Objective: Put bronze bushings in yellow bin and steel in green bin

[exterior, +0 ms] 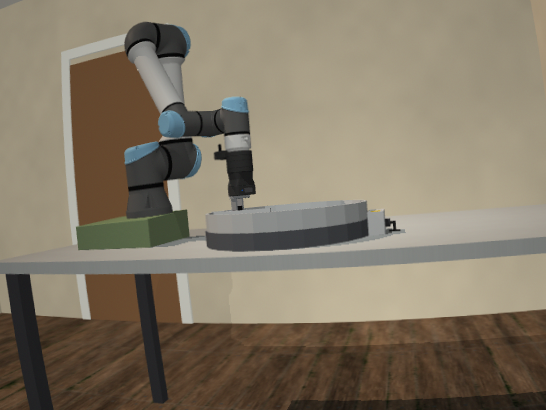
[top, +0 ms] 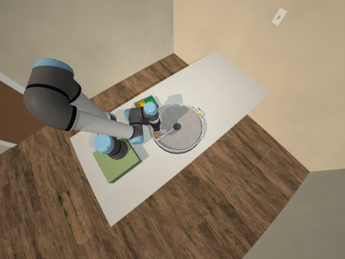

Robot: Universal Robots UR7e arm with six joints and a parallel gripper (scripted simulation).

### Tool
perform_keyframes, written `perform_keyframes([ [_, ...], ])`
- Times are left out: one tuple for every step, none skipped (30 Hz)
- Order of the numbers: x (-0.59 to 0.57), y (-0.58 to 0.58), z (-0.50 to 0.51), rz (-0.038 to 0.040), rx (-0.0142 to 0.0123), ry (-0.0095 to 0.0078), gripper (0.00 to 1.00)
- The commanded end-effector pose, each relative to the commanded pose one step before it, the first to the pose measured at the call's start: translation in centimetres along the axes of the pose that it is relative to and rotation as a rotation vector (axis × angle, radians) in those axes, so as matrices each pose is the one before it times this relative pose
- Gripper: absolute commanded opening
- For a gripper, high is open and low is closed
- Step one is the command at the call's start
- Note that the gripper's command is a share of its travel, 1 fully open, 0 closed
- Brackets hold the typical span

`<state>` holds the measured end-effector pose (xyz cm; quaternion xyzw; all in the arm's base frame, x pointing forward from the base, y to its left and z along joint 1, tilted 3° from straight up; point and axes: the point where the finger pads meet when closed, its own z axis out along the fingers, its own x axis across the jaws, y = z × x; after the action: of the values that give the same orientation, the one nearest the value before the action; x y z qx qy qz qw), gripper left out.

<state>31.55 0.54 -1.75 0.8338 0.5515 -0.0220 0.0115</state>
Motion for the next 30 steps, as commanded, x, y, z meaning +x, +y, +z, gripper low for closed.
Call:
perform_keyframes([
  [0.004,0.043,0.020,0.00003,-0.00129,0.00012,0.40],
  [0.000,0.000,0.000,0.00000,0.00000,0.00000,0.40],
  [0.000,-0.003,-0.022,0.00000,0.00007,0.00000,0.00],
  [0.000,0.000,0.000,0.00000,0.00000,0.00000,0.00],
  [0.000,0.000,0.000,0.00000,0.00000,0.00000,0.00],
  [0.000,0.000,0.000,0.00000,0.00000,0.00000,0.00],
  [0.000,0.000,0.000,0.00000,0.00000,0.00000,0.00],
  [0.000,0.000,0.000,0.00000,0.00000,0.00000,0.00],
  [0.000,0.000,0.000,0.00000,0.00000,0.00000,0.00],
  [0.000,0.000,0.000,0.00000,0.00000,0.00000,0.00],
  [0.000,0.000,0.000,0.00000,0.00000,0.00000,0.00],
  [0.000,0.000,0.000,0.00000,0.00000,0.00000,0.00],
  [0.000,0.000,0.001,0.00000,0.00000,0.00000,0.00],
  [0.000,0.000,0.000,0.00000,0.00000,0.00000,0.00],
  [0.000,0.000,0.000,0.00000,0.00000,0.00000,0.00],
  [0.000,0.000,0.000,0.00000,0.00000,0.00000,0.00],
  [0.000,0.000,0.000,0.00000,0.00000,0.00000,0.00],
  [0.000,0.000,0.000,0.00000,0.00000,0.00000,0.00],
  [0.000,0.000,0.000,0.00000,0.00000,0.00000,0.00],
  [0.000,0.000,0.000,0.00000,0.00000,0.00000,0.00],
  [0.000,0.000,0.000,0.00000,0.00000,0.00000,0.00],
  [0.000,0.000,0.000,0.00000,0.00000,0.00000,0.00],
  [0.000,0.000,0.000,0.00000,0.00000,0.00000,0.00],
  [0.000,0.000,0.000,0.00000,0.00000,0.00000,0.00],
  [0.000,0.000,0.000,0.00000,0.00000,0.00000,0.00],
  [0.000,0.000,0.000,0.00000,0.00000,0.00000,0.00],
  [0.000,0.000,0.000,0.00000,0.00000,0.00000,0.00],
  [0.000,0.000,0.000,0.00000,0.00000,0.00000,0.00],
  [0.000,0.000,0.000,0.00000,0.00000,0.00000,0.00],
  [0.000,0.000,0.000,0.00000,0.00000,0.00000,0.00],
])
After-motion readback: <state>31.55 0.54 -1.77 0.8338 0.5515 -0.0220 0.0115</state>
